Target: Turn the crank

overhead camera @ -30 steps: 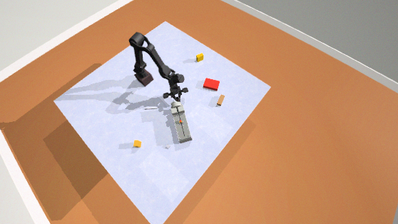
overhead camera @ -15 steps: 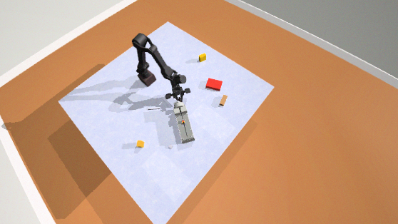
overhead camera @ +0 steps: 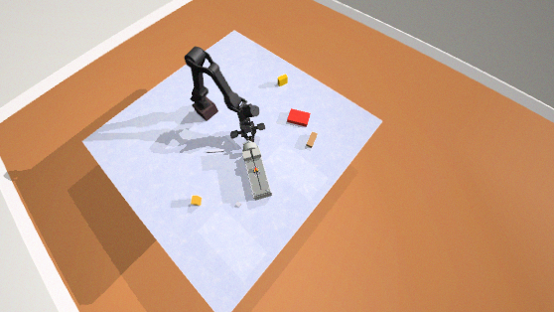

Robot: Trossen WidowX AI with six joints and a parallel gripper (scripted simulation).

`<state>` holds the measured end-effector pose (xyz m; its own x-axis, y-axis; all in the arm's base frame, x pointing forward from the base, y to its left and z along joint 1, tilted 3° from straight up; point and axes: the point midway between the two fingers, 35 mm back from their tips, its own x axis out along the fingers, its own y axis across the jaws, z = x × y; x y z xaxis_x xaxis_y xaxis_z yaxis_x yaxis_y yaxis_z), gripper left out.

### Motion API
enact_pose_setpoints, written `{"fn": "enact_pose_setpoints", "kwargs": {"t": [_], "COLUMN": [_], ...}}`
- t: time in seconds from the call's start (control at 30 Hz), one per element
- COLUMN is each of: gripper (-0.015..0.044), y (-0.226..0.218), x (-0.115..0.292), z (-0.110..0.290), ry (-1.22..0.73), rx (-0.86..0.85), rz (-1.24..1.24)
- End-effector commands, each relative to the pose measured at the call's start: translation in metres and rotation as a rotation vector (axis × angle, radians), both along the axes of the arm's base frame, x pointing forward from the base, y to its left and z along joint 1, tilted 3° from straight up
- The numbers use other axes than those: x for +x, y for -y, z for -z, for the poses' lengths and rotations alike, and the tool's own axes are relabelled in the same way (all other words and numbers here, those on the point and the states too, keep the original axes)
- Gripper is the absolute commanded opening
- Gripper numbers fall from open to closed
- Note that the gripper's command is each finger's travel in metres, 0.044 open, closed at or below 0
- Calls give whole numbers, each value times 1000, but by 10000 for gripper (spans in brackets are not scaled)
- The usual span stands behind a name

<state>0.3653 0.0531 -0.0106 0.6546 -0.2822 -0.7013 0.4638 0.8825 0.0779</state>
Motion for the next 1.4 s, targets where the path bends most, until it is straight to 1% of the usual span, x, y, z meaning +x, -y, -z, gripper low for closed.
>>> {"fn": "enact_pose_setpoints", "kwargs": {"t": [0.0,1.37], "gripper": [0,0], "y": [7,18], "x": [-4,-9], "z": [4,3], "ry": [-18,-19], "rx": [-11,-11], "rz": [11,11]}}
